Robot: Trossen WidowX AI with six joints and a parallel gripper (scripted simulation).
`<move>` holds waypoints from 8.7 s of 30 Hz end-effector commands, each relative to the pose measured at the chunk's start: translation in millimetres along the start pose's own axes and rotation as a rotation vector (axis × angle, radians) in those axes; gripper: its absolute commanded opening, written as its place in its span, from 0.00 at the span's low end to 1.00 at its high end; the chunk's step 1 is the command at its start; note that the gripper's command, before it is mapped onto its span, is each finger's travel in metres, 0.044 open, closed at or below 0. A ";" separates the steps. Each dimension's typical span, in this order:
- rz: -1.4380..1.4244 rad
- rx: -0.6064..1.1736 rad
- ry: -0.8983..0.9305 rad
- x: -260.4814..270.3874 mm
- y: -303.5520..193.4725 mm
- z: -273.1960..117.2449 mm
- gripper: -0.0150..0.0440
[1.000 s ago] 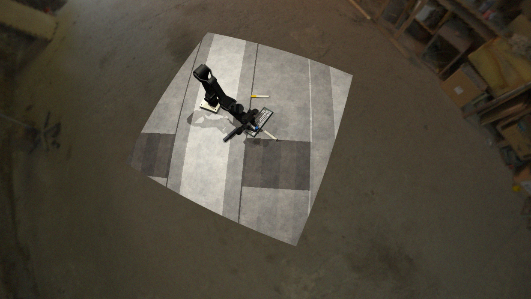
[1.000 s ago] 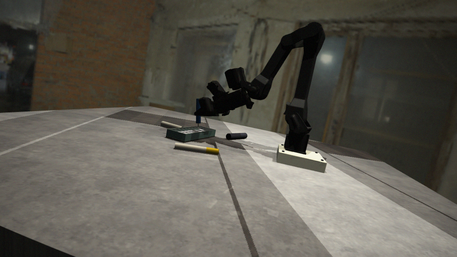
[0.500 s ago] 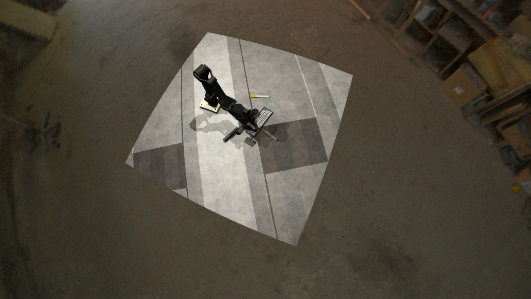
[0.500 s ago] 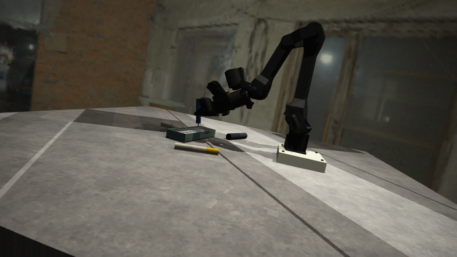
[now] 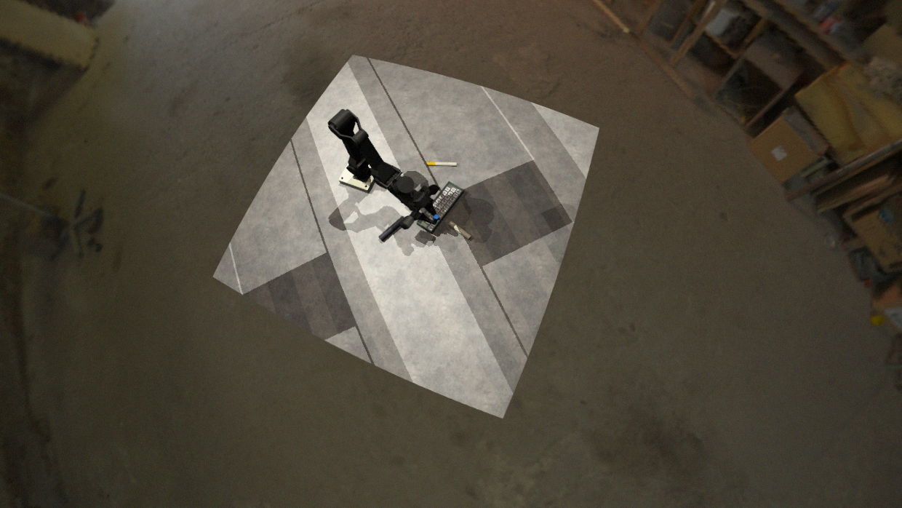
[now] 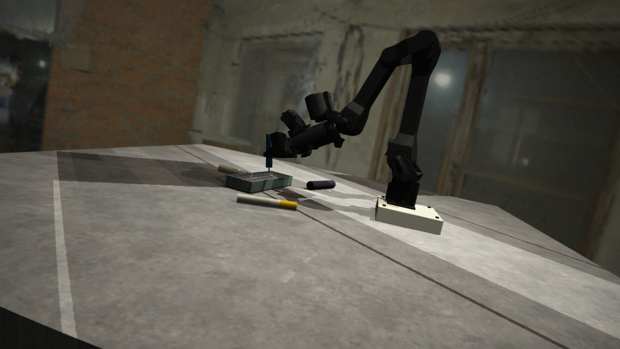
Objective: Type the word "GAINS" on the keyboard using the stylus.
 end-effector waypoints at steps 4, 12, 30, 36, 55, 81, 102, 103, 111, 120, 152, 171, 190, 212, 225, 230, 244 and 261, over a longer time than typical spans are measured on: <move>-0.002 0.007 -0.009 -1.3 -1.9 0.8 0.39; -0.002 0.007 -0.009 -1.3 -1.9 0.8 0.39; -0.002 0.007 -0.009 -1.3 -1.9 0.8 0.39; -0.002 0.007 -0.009 -1.3 -1.9 0.8 0.39; -0.002 0.006 -0.009 -4.0 9.6 -4.6 0.39; -0.017 -0.020 -0.027 11.8 29.4 -19.6 0.25; -0.038 -0.150 -0.094 78.5 22.0 -50.1 0.25; -0.037 -0.157 -0.096 81.1 21.4 -52.2 0.25; -0.027 -0.197 -0.108 94.2 17.2 -64.2 0.25; -0.027 -0.196 -0.108 97.8 4.8 -56.8 0.25; -0.027 -0.196 -0.108 100.2 -6.5 -52.6 0.39; -0.028 -0.196 -0.108 101.3 -11.5 -49.8 0.39; -0.028 -0.196 -0.108 102.2 -15.6 -47.6 0.39; -0.028 -0.196 -0.108 102.6 -17.8 -46.5 0.39; -0.027 -0.196 -0.108 99.8 -0.5 -53.9 0.39; -0.027 -0.197 -0.108 97.8 7.5 -58.7 0.39; -0.033 -0.194 -0.106 96.0 13.1 -63.5 0.34; -0.011 -0.205 -0.077 58.8 22.5 -38.5 0.25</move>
Point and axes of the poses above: the point midway between the two fingers, 35 mm back from their tips, its own z axis out along the fingers, its own x axis across the jaws, y = z × x, the point moved 4 cm from there along -z, back along the fingers, and after that the axes turned 13 degrees about -z, right-handed, at the moved point
